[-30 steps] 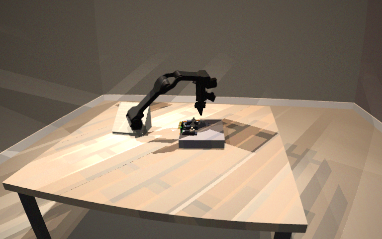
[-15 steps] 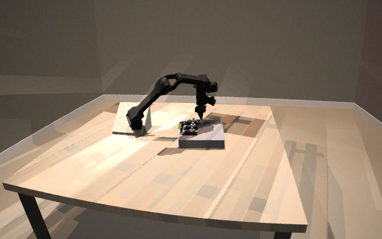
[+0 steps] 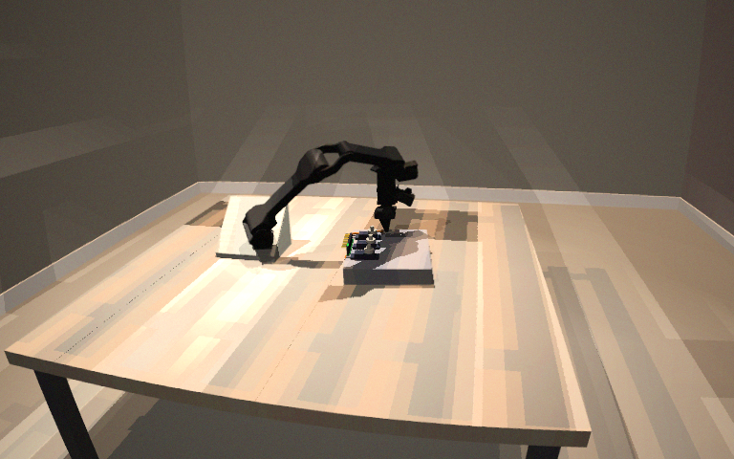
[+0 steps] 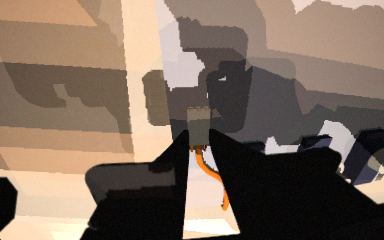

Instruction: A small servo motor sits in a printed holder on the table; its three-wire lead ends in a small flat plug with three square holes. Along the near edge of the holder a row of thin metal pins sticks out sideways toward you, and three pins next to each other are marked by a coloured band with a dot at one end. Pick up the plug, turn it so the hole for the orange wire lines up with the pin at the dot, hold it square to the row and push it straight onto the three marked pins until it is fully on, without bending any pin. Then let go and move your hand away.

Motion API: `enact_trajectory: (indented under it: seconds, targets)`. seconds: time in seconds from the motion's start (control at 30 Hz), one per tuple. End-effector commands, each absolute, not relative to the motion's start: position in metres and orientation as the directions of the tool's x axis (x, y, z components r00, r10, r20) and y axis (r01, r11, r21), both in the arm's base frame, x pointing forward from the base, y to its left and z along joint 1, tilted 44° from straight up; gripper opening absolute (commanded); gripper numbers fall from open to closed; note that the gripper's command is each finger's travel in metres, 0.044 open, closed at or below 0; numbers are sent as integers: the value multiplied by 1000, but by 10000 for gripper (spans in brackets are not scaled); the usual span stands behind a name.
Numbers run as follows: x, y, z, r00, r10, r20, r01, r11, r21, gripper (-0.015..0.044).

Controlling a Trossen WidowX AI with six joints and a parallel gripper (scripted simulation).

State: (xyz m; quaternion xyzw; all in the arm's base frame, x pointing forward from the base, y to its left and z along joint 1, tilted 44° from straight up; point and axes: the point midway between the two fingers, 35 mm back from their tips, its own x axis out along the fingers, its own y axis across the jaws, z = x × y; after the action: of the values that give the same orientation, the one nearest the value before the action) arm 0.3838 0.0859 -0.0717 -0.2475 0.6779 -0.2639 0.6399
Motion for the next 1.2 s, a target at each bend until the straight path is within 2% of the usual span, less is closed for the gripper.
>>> enact_trajectory:
  seconds: [0.0, 0.47, 1.17]
  targets:
    - [384, 87, -70, -61, -676, -734, -2, 736, -677, 0]
    - [387, 124, -30, -61, -675, -735, -3, 737, -676, 0]
    - [346, 92, 30, -64, -677, -733, -18, 736, -677, 0]
